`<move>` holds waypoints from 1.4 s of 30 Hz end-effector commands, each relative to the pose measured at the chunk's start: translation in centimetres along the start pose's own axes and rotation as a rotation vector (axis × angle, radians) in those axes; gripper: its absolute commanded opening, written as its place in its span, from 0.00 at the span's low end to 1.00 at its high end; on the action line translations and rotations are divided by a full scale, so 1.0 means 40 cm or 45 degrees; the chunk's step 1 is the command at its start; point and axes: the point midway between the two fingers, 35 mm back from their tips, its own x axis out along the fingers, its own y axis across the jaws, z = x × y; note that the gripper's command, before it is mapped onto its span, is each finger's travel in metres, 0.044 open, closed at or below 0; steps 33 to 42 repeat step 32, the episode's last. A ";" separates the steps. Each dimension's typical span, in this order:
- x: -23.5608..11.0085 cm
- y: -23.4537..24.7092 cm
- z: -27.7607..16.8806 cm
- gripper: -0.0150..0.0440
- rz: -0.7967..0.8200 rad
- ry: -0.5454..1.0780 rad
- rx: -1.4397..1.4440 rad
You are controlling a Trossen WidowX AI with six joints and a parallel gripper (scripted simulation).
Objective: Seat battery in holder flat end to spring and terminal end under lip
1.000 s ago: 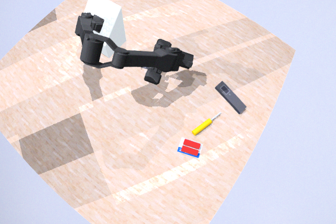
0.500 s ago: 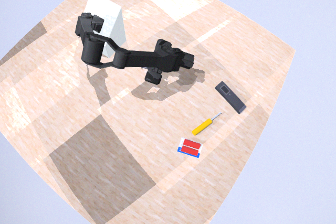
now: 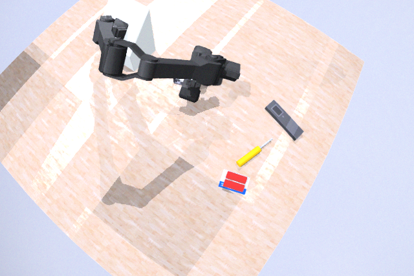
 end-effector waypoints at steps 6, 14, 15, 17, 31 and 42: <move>-0.155 0.031 -0.043 0.88 0.012 0.002 0.007; -0.175 0.038 -0.045 1.00 0.012 0.003 0.008; -0.175 0.038 -0.045 1.00 0.012 0.003 0.008; -0.175 0.038 -0.045 1.00 0.012 0.003 0.008; -0.175 0.038 -0.045 1.00 0.012 0.003 0.008; -0.175 0.038 -0.045 1.00 0.012 0.003 0.008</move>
